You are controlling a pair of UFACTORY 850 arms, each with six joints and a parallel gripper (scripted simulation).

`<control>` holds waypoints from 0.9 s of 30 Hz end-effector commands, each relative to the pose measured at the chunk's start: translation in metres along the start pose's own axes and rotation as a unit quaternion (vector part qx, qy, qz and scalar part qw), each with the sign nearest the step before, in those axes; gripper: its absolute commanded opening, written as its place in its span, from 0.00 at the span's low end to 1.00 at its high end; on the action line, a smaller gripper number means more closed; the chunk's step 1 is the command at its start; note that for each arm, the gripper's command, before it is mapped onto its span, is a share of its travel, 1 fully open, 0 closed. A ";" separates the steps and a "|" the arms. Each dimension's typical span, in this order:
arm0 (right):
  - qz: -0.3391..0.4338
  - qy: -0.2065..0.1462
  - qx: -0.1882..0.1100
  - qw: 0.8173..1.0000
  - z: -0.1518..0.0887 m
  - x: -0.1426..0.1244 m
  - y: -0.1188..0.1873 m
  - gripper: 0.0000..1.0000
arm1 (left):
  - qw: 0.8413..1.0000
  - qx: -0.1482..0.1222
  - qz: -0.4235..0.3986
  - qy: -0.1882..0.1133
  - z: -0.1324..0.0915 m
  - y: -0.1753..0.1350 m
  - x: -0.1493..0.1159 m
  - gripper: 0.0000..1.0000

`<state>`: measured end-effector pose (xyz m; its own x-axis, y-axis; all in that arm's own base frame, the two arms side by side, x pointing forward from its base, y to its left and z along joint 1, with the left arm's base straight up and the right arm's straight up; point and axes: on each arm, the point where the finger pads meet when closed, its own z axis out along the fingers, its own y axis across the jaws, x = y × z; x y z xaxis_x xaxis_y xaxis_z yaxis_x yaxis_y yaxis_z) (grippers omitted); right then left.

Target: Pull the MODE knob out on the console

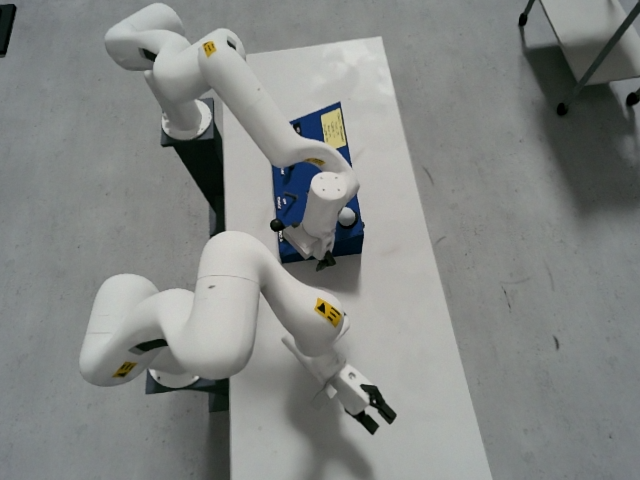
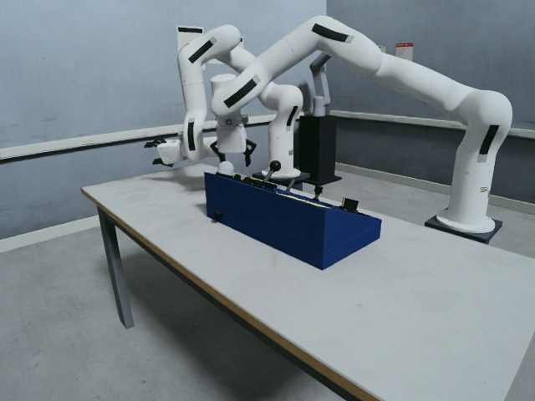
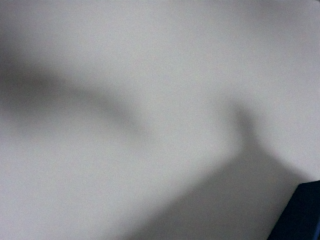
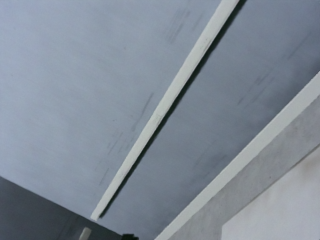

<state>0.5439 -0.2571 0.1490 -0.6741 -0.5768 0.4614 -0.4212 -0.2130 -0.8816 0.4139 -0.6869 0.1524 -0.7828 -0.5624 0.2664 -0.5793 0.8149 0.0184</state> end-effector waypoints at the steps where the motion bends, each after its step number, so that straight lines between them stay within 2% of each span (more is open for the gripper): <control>1: 0.001 0.000 0.001 1.000 0.000 0.000 -0.001 1.00 | 1.000 0.001 0.000 0.000 -0.001 -0.001 0.000 1.00; 20: 0.001 0.000 0.001 1.000 0.000 0.000 -0.001 1.00 | 1.000 0.001 0.000 0.000 -0.002 -0.001 0.001 1.00; 27: 0.000 0.000 -0.007 1.000 0.005 0.003 0.000 1.00 | 1.000 0.001 0.000 0.000 -0.011 0.002 0.006 1.00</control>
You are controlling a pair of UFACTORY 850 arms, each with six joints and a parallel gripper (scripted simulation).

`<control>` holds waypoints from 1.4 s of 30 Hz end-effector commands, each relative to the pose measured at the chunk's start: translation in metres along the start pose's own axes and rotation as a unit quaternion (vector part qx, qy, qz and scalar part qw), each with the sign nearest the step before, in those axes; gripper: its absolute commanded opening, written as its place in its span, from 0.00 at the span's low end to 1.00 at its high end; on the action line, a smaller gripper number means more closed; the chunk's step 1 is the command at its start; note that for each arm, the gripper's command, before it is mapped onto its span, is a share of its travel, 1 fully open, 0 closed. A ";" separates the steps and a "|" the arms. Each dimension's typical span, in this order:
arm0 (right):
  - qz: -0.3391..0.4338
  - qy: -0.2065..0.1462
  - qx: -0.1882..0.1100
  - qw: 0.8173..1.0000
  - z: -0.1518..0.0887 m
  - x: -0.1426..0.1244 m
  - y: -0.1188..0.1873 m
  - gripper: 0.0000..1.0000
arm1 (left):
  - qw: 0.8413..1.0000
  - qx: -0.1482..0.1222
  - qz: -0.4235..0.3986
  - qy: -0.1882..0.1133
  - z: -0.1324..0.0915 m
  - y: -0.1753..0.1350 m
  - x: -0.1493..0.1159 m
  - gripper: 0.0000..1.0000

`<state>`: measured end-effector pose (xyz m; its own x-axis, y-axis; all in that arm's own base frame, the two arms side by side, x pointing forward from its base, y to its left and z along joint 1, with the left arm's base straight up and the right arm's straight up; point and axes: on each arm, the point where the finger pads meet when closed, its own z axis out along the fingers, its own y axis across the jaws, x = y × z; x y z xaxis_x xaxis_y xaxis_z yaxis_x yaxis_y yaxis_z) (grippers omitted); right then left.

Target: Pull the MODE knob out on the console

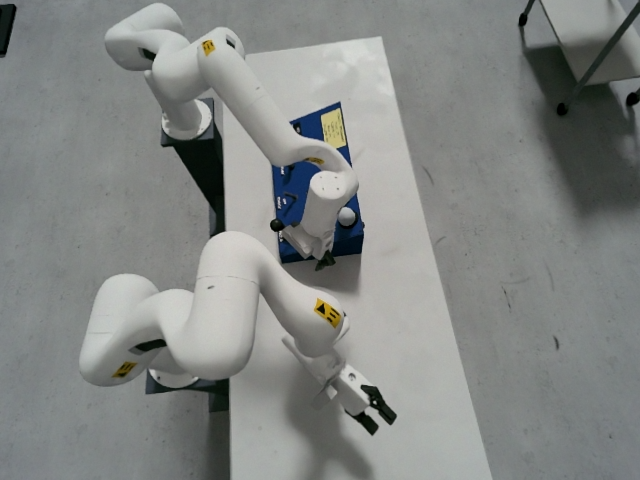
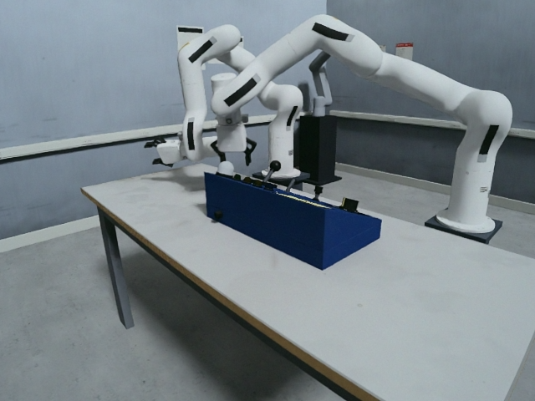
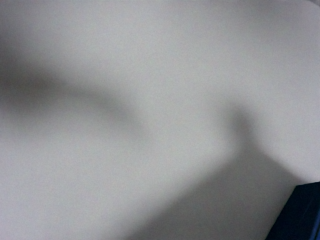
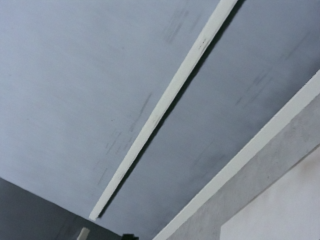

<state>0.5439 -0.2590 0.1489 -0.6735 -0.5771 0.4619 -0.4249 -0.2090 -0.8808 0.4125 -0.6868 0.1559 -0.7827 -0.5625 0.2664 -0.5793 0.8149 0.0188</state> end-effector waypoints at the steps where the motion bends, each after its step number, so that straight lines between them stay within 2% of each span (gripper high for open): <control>1: 0.000 0.000 -0.007 1.000 0.005 0.003 0.000 1.00 | 1.000 0.001 0.000 0.000 -0.010 0.002 0.006 1.00; 5: -0.001 -0.002 -0.021 1.000 0.013 0.009 0.002 1.00 | 1.000 0.001 0.000 0.000 -0.025 0.006 0.015 1.00; 7: -0.001 -0.002 -0.021 1.000 0.013 0.009 0.002 1.00 | 1.000 0.001 0.000 0.000 -0.025 0.006 0.015 1.00; 10: -0.003 -0.004 -0.036 0.999 0.021 0.015 0.004 1.00 | 1.000 0.001 0.000 0.000 -0.040 0.010 0.025 1.00; 22: -0.014 -0.028 -0.125 0.992 0.066 0.062 0.015 1.00 | 1.000 0.001 0.000 0.000 -0.119 0.031 0.075 1.00; 24: -0.014 -0.028 -0.125 0.992 0.066 0.062 0.015 1.00 | 1.000 0.001 0.000 0.000 -0.119 0.031 0.075 1.00; 29: -0.022 -0.046 -0.164 0.985 0.083 0.089 0.019 1.00 | 1.000 0.001 0.000 0.000 -0.146 0.038 0.092 1.00; 34: -0.028 -0.062 -0.193 0.979 0.094 0.113 0.021 1.00 | 1.000 0.001 0.000 0.000 -0.159 0.042 0.100 1.00; 39: -0.036 -0.080 -0.219 0.972 0.101 0.138 0.023 1.00 | 1.000 0.001 0.000 0.000 -0.161 0.042 0.102 1.00; 41: -0.036 -0.080 -0.219 0.972 0.101 0.138 0.023 1.00 | 1.000 0.001 0.000 0.000 -0.161 0.042 0.102 1.00; 42: -0.039 -0.087 -0.228 0.969 0.104 0.148 0.024 1.00 | 1.000 0.001 0.000 0.000 -0.161 0.042 0.102 1.00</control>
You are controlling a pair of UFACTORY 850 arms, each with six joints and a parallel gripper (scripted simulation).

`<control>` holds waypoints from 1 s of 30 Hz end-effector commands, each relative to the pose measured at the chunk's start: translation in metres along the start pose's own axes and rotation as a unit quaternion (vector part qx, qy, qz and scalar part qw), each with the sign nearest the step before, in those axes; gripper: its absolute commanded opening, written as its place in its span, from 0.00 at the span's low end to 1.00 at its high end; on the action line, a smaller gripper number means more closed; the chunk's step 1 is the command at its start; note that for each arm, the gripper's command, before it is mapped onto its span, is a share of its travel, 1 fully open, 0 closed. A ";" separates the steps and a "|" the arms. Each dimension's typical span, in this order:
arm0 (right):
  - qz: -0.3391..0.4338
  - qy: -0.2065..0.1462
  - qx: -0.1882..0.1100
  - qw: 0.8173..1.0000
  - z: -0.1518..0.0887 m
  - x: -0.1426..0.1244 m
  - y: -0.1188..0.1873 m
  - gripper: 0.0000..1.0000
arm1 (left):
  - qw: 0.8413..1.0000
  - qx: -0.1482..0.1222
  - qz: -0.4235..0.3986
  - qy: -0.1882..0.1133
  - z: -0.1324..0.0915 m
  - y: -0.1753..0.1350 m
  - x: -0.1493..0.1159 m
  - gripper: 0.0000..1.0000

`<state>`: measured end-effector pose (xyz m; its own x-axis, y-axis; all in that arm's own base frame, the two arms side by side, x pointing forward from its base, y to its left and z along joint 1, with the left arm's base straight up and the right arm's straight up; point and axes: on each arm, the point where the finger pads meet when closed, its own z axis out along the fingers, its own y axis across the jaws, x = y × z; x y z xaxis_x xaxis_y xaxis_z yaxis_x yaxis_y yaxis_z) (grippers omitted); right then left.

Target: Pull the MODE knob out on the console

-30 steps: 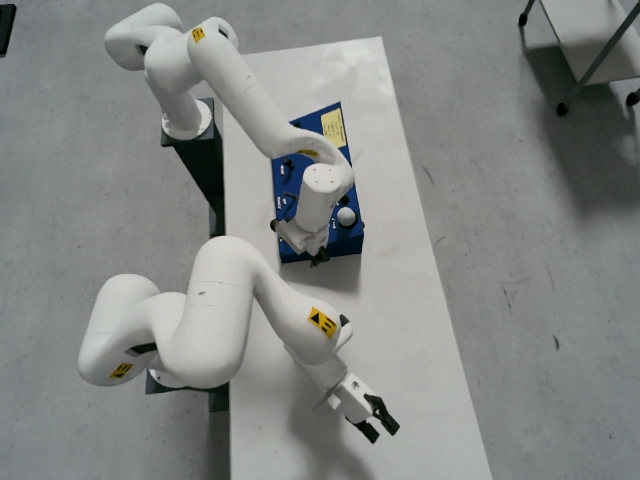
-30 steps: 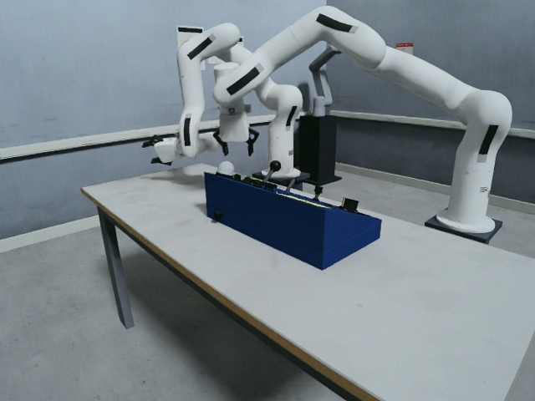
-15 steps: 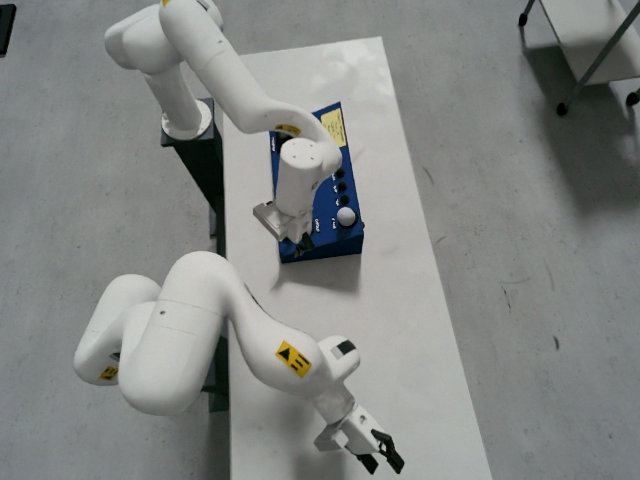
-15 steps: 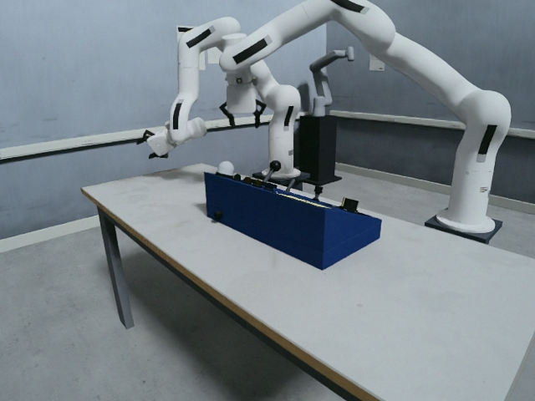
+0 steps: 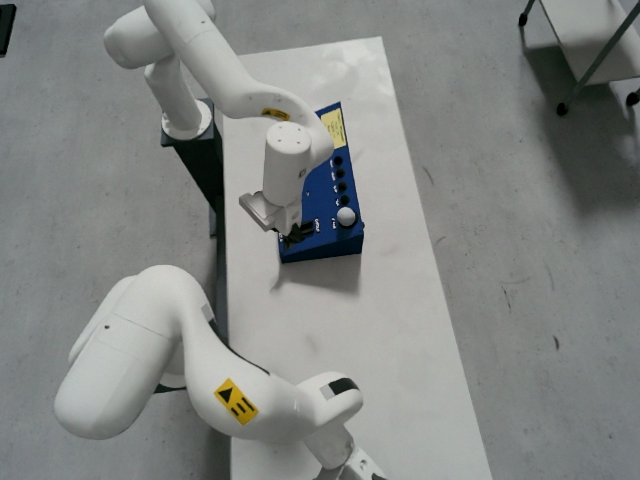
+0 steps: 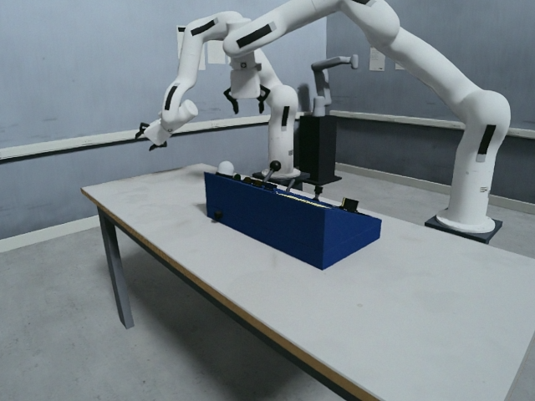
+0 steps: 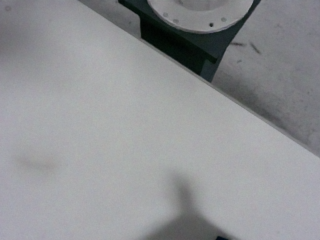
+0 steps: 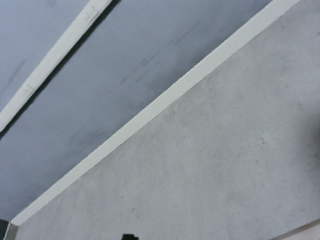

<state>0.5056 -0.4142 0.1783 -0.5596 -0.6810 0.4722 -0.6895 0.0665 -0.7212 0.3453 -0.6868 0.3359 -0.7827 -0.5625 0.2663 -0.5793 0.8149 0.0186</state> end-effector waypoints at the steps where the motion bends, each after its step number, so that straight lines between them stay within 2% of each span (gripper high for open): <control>1: -0.012 -0.023 -0.033 0.999 0.005 0.030 0.000 1.00 | 1.000 0.001 0.001 0.000 -0.003 0.000 0.001 1.00; 8: -0.028 -0.048 -0.064 0.996 0.003 0.067 0.004 1.00 | 0.999 0.001 0.031 -0.008 -0.005 0.005 -0.001 1.00; 14: -0.044 -0.071 -0.090 0.992 -0.004 0.101 0.008 1.00 | 0.992 0.000 0.123 -0.030 -0.010 0.019 -0.007 1.00; 16: -0.044 -0.071 -0.090 0.992 -0.004 0.101 0.008 1.00 | 0.992 0.000 0.123 -0.030 -0.010 0.019 -0.007 1.00; 18: -0.055 -0.085 -0.105 0.989 -0.010 0.122 0.012 1.00 | 0.985 -0.002 0.170 -0.041 -0.013 0.027 -0.011 1.00; 24: -0.071 -0.107 -0.128 0.983 -0.024 0.156 0.020 1.00 | 0.968 -0.008 0.246 -0.059 -0.018 0.040 -0.016 1.00; 30: -0.090 -0.131 -0.151 0.976 -0.043 0.191 0.029 1.00 | 0.943 -0.016 0.324 -0.076 -0.022 0.055 -0.022 1.00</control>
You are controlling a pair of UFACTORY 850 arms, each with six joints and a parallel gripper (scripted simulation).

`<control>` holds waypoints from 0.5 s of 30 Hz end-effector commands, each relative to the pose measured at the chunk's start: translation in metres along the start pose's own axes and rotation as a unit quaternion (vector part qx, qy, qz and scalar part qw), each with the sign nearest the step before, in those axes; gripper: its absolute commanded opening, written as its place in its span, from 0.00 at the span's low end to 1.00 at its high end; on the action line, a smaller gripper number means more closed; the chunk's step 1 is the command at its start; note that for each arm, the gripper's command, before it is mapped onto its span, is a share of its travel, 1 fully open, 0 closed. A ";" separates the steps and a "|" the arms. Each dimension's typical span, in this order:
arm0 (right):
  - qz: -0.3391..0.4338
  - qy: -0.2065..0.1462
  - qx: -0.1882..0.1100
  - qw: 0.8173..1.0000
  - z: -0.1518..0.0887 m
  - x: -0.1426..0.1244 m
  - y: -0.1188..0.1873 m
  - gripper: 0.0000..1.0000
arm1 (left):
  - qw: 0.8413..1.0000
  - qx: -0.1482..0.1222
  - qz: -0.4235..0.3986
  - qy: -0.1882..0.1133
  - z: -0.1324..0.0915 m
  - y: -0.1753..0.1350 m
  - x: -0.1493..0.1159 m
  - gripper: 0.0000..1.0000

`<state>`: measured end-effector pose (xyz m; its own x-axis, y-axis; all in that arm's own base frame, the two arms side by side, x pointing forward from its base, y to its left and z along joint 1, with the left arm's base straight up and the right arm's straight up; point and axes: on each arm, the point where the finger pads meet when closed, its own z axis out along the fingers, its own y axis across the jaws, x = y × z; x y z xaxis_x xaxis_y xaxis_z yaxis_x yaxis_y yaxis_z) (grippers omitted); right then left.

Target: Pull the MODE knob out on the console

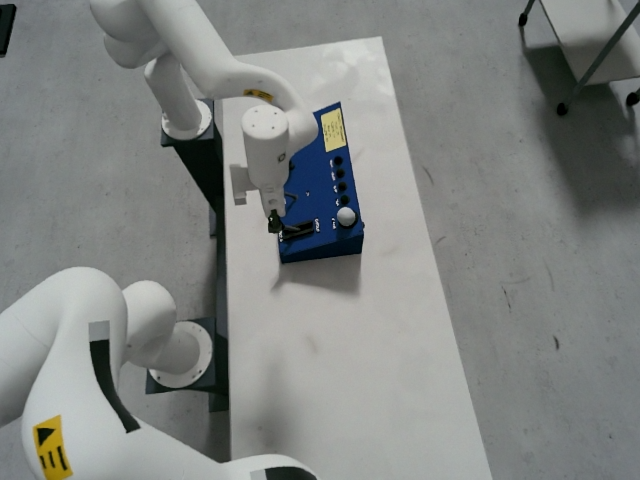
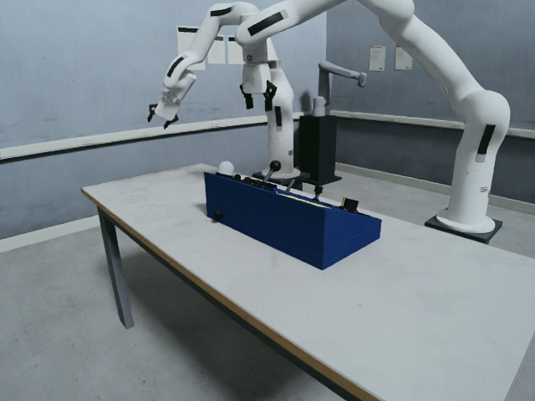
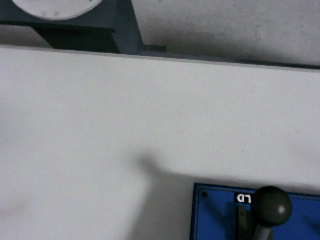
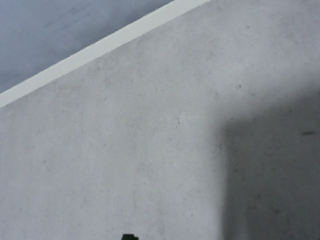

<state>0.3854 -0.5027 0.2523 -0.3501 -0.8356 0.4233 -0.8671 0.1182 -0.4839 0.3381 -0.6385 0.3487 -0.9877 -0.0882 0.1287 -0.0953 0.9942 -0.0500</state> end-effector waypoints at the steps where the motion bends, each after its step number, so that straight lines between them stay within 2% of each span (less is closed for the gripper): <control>1: -0.019 -0.026 -0.025 0.999 -0.022 0.028 0.017 1.00 | 0.997 0.001 0.081 -0.018 -0.005 0.015 0.002 1.00; 3: -0.019 -0.026 -0.025 0.999 -0.022 0.028 0.017 1.00 | 0.997 0.001 0.081 -0.018 -0.005 0.015 0.002 1.00; 4: -0.026 -0.034 -0.033 0.999 -0.031 0.037 0.025 1.00 | 0.993 -0.003 0.119 -0.025 -0.006 0.023 0.003 1.00; 9: -0.042 -0.055 -0.054 0.996 -0.056 0.060 0.046 1.00 | 0.982 -0.012 0.184 -0.037 -0.008 0.036 0.004 1.00; 15: -0.061 -0.080 -0.079 0.992 -0.088 0.083 0.073 1.00 | 0.962 -0.025 0.266 -0.050 -0.011 0.053 0.007 1.00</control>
<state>0.2955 -0.5164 0.3004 -0.2313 -0.8999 0.3698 -0.9323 0.0965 -0.3485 0.3306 -0.5988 0.3547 -0.9520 0.3041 0.0342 0.3029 0.9523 -0.0361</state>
